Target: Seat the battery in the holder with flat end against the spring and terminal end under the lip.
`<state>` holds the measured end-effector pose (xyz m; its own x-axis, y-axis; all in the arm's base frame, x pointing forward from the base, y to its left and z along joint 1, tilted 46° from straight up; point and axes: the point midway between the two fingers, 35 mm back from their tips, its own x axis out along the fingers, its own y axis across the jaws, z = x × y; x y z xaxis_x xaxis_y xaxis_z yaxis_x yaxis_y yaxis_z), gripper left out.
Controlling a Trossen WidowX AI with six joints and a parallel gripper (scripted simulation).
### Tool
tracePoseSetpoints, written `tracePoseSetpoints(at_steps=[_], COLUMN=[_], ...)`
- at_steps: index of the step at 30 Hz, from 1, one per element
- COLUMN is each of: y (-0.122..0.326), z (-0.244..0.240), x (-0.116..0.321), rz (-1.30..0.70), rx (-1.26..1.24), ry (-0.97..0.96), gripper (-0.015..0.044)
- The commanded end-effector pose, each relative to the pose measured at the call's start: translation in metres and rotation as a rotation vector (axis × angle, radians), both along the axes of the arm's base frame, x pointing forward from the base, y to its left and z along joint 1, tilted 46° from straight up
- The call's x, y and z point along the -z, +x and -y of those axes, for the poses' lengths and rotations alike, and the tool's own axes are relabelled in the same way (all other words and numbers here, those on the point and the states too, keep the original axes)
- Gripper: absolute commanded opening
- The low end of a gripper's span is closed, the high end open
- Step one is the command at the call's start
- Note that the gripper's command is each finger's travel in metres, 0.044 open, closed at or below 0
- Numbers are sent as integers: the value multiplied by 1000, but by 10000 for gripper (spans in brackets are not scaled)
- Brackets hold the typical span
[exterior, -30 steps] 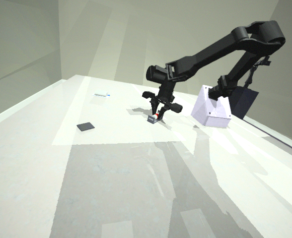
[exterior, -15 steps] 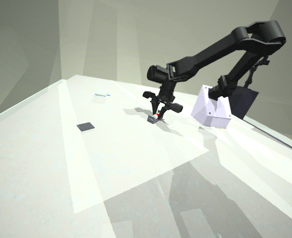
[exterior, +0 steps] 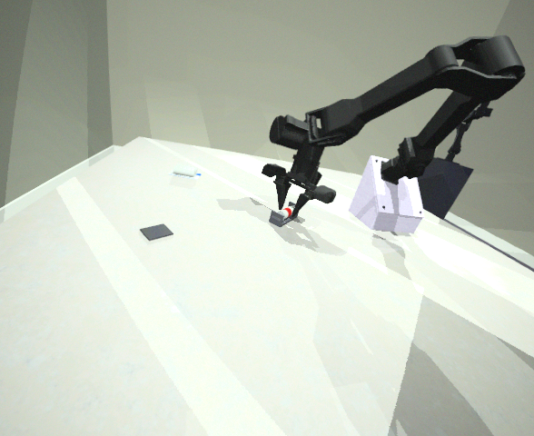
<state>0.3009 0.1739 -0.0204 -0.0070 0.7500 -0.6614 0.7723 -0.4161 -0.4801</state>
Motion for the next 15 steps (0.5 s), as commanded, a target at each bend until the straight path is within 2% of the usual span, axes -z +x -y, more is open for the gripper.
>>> tracePoseSetpoints(at_steps=[1, 3, 13, 15], y=[1, 1, 10, 12], z=[4, 4, 55, 61], x=[-5, -6, -52, -53], rz=[7, 7, 8, 9], rx=[-5, -5, -5, -5], ry=[4, 4, -1, 0], gripper=[179, 179, 440, 440])
